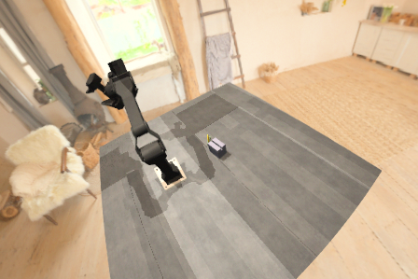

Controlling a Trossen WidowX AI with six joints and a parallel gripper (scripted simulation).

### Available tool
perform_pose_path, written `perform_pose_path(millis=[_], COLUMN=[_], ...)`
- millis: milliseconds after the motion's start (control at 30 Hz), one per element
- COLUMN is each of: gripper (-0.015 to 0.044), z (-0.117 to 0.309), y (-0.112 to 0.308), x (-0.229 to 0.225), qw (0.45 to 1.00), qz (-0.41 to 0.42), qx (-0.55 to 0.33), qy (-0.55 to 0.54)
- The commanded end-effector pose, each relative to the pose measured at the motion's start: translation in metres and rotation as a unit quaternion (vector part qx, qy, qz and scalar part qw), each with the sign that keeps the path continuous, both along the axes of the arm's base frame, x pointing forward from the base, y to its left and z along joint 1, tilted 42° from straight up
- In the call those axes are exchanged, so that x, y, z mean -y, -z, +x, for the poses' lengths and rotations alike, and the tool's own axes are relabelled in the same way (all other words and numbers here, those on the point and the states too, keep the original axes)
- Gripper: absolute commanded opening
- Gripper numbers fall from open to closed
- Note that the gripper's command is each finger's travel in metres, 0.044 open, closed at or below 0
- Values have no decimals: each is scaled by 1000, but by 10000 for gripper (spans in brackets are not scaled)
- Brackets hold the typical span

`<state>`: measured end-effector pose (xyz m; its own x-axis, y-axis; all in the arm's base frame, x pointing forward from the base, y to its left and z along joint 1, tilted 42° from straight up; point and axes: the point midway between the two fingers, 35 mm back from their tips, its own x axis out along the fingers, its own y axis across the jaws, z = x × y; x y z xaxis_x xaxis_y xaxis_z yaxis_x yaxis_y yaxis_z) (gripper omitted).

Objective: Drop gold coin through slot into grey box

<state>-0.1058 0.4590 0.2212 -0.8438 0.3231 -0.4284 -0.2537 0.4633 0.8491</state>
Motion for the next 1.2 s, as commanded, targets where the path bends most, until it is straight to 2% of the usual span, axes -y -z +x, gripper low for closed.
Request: perform_pose_path(millis=[0,267,467,667,933,1167], gripper=[374,164,161,161,161,161], z=[2,67,140,220,308,365], y=[2,54,110,165,215,234], x=[0,-5,8,50,139,240], qw=[1000,994,972,930,858,784], qz=[-2,-48,-86,-154,-271,-381], qx=[1,69,189,316,436,473], qy=[2,72,111,106,20,-127])
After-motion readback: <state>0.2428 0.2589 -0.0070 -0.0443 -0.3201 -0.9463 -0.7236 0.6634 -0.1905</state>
